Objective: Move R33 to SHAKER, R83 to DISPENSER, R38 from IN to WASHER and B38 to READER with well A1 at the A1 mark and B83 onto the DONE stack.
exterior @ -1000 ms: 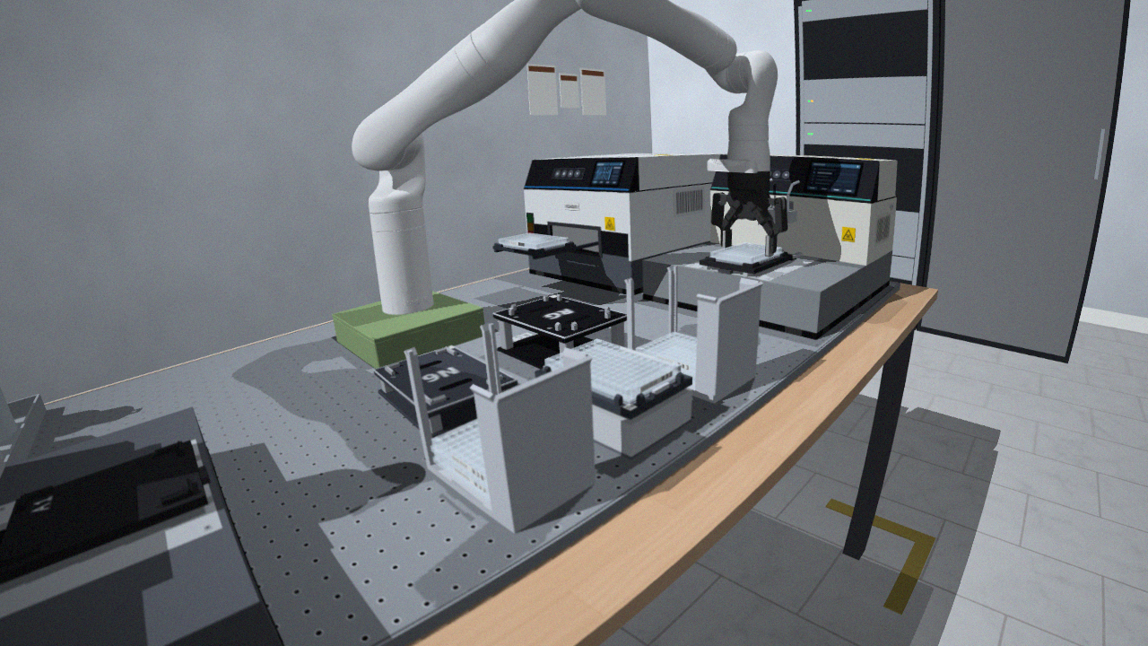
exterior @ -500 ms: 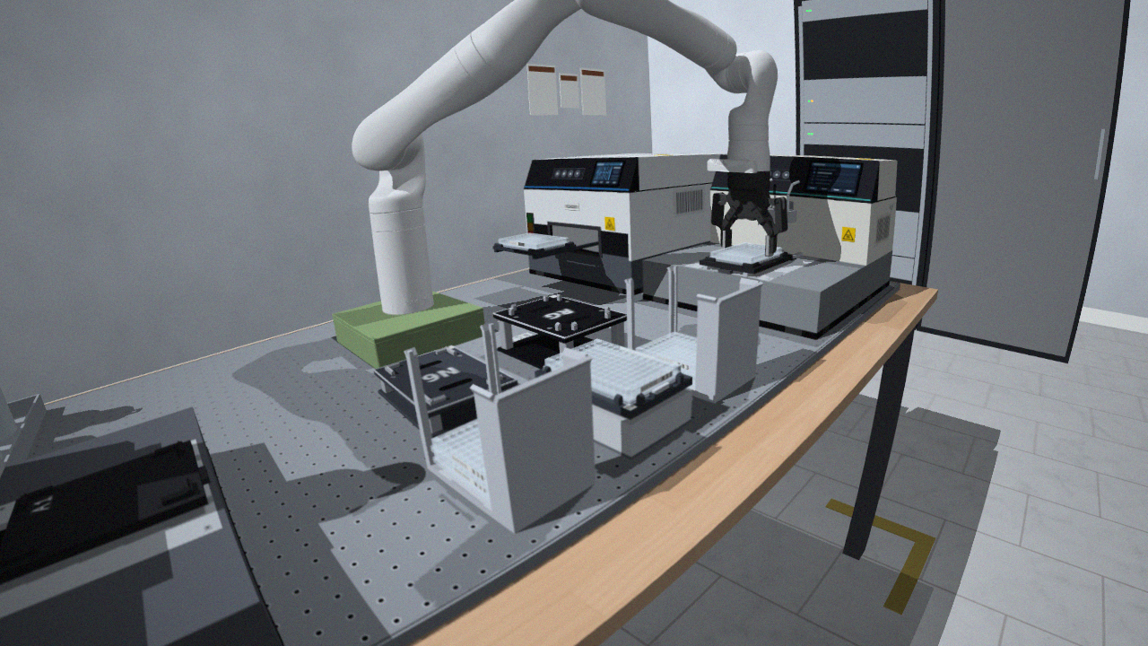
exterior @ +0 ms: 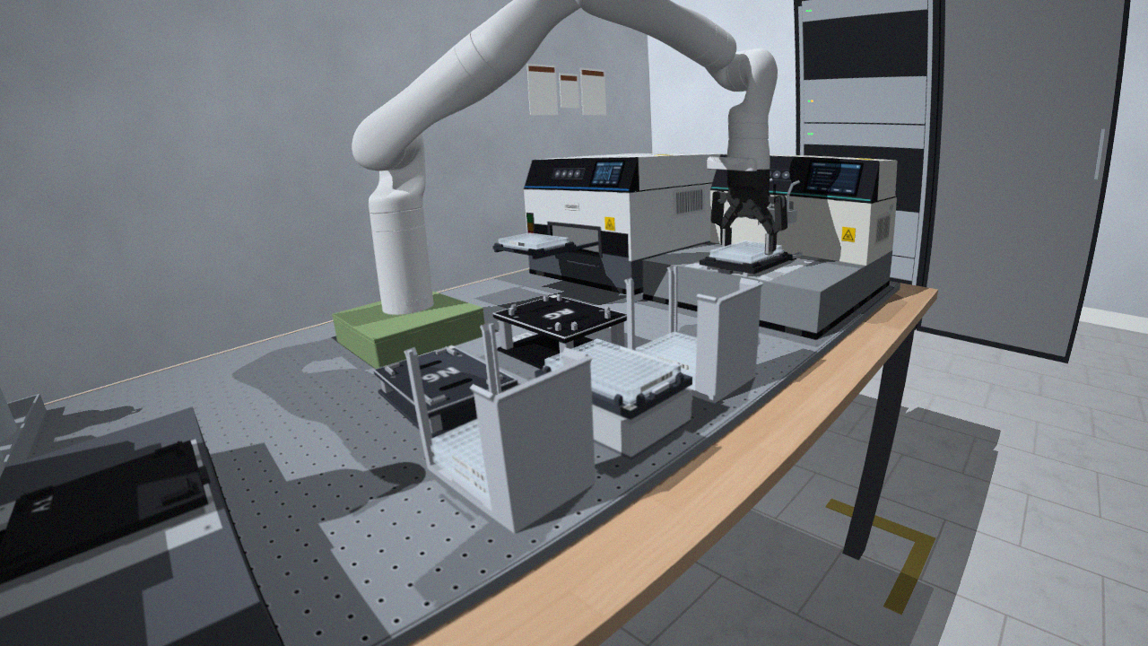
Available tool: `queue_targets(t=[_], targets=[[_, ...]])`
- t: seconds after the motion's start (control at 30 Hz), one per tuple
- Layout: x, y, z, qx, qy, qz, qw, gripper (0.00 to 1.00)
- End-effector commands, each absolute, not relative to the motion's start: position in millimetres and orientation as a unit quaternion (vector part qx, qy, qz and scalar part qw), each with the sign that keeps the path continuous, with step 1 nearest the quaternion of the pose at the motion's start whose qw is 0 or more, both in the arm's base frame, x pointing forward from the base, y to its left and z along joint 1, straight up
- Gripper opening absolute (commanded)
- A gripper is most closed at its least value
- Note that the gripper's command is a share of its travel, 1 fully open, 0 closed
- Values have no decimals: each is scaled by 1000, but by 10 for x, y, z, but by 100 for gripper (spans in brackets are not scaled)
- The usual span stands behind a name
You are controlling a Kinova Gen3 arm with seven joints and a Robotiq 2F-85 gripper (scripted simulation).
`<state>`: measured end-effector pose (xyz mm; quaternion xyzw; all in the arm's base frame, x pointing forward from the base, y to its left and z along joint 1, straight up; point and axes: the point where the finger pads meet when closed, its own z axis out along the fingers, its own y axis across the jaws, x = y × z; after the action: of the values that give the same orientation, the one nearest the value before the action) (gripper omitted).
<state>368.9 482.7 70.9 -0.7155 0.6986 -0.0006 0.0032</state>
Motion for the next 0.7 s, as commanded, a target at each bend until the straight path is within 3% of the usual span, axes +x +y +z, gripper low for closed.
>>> queue_targets(t=[0.0,0.67], targets=[[3676,4836,764,-714,700,1,3,94],[3689,4837,792,-715,699,0,4,94]])
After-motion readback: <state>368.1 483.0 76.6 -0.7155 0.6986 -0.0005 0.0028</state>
